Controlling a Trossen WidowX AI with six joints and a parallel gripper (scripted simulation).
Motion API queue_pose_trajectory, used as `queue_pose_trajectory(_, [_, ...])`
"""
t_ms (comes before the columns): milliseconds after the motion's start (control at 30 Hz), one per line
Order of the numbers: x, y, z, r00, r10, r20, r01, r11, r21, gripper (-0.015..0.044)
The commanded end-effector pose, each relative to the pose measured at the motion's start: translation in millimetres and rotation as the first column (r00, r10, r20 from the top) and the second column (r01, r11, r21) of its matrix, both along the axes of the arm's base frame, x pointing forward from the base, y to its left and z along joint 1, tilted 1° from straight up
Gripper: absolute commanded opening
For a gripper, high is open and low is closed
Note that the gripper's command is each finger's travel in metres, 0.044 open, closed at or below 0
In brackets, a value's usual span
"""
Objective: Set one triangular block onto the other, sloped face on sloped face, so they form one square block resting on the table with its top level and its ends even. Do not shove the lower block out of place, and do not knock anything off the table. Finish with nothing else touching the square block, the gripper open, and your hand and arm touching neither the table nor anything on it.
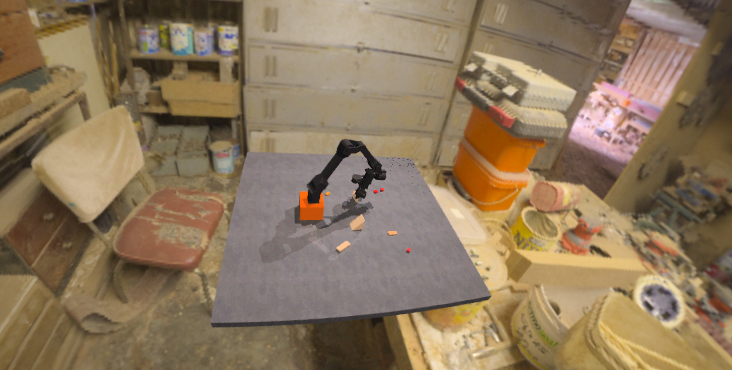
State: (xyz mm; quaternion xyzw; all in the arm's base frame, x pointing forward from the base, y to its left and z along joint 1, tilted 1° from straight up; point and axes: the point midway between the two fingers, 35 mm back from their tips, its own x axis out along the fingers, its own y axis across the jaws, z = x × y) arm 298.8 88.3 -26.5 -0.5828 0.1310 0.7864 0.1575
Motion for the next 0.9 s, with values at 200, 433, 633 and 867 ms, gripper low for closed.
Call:
queue_pose_trajectory(200, [18,-8,0,0.970,0.010,-0.242,0.018,0.993,0.113,0.0000])
queue_pose_trajectory(433, [28,-12,-2,0.924,0.026,-0.382,0.042,0.985,0.168,0.0000])
queue_pose_trajectory(633, [23,-11,-1,0.949,0.016,-0.315,0.027,0.991,0.133,0.0158])
queue_pose_trajectory(867, [23,-11,-1,0.949,0.016,-0.315,0.027,0.991,0.133,0.0341])
